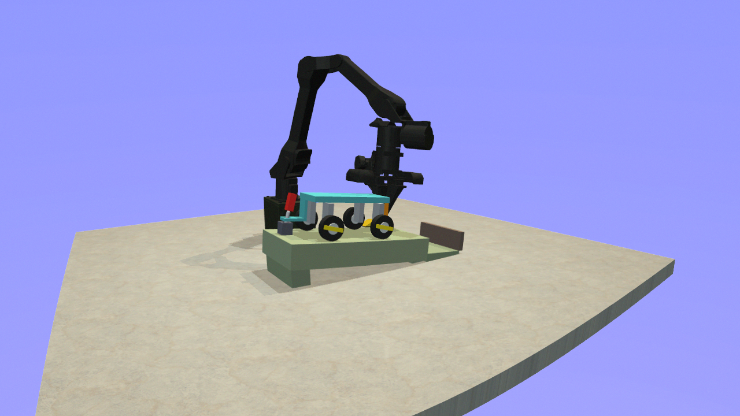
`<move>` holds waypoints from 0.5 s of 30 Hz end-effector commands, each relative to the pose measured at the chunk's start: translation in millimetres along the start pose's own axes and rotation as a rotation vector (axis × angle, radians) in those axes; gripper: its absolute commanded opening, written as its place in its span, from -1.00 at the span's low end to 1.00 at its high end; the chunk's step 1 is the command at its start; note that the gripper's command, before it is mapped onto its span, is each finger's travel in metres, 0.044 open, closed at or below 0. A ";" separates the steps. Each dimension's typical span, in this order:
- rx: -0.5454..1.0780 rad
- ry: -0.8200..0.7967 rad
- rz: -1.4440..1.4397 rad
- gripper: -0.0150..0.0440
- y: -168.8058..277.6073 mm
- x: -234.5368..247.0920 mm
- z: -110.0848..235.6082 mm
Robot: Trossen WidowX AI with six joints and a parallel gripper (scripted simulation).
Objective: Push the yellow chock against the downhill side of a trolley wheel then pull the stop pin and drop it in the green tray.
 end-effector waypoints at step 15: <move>0.000 0.002 0.001 -0.05 0.0 0.5 0.1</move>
Point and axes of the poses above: the point midway between the two fingers, 35 mm back from their tips, its own z axis back along the fingers, its own x axis across the jaws, y = z × x, the point moved 8 cm from there along z, back along the fingers, and after that the axes turned 12 degrees about z, right-handed, at the moved point
